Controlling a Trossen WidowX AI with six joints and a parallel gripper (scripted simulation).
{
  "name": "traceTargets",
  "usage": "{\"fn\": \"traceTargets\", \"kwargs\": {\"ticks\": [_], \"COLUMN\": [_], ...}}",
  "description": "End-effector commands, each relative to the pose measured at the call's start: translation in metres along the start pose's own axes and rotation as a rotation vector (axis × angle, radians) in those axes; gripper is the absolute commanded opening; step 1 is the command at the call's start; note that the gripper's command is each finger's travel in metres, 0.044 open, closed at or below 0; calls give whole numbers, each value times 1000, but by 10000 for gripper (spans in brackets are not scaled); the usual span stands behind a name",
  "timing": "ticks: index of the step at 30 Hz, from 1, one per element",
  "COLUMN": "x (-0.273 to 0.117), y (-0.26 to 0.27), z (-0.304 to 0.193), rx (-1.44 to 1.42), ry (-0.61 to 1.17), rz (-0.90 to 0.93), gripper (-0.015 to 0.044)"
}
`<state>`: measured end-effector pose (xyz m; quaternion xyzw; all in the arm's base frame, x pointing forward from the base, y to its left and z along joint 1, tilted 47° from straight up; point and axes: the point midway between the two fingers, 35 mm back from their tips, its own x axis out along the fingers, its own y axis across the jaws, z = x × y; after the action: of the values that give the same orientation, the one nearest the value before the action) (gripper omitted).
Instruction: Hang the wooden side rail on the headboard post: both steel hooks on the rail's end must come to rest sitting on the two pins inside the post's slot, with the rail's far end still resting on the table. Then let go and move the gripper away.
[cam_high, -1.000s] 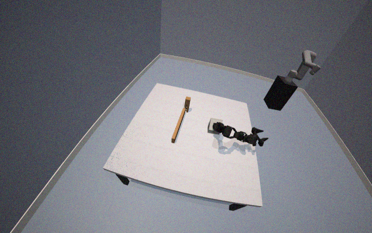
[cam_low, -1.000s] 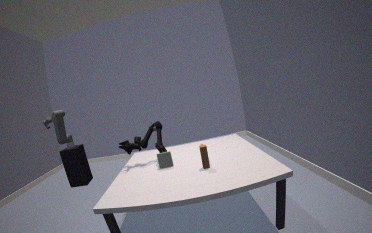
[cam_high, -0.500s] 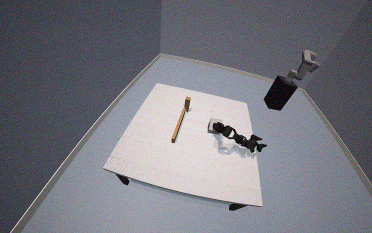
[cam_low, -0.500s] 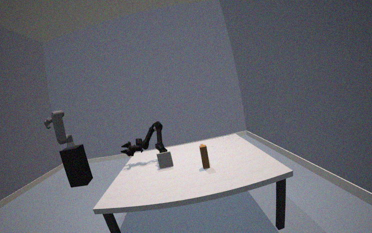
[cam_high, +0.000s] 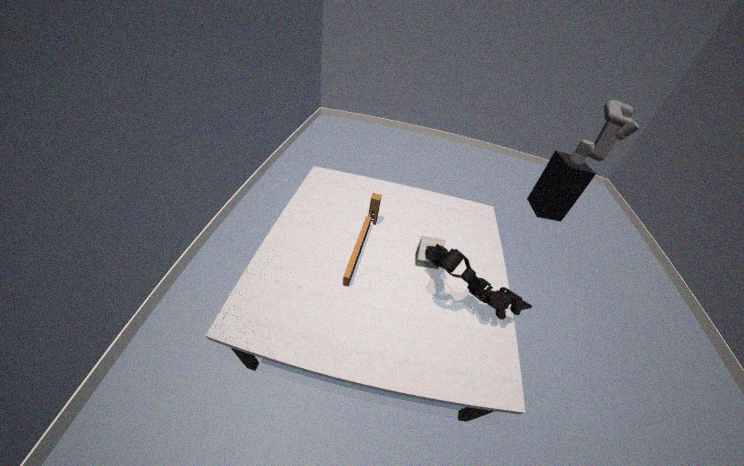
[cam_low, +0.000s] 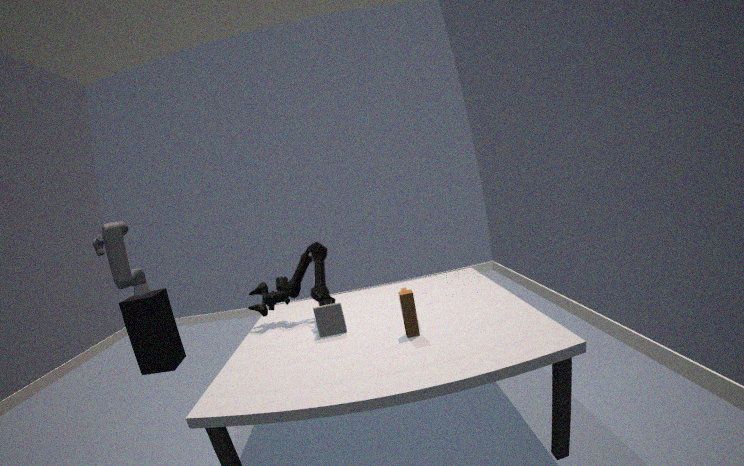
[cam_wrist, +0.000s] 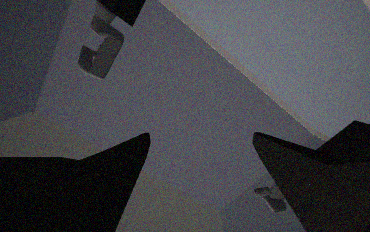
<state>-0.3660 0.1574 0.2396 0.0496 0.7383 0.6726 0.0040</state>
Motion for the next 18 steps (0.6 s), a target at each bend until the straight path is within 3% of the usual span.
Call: {"fn": "traceTargets", "kwargs": {"ticks": [1,18], "x": [-6,-40], "y": [12,56], "z": [21,91], "rx": [-106,-493], "ry": [-67,-305], "rz": [11,0], "gripper": [440,440]}}
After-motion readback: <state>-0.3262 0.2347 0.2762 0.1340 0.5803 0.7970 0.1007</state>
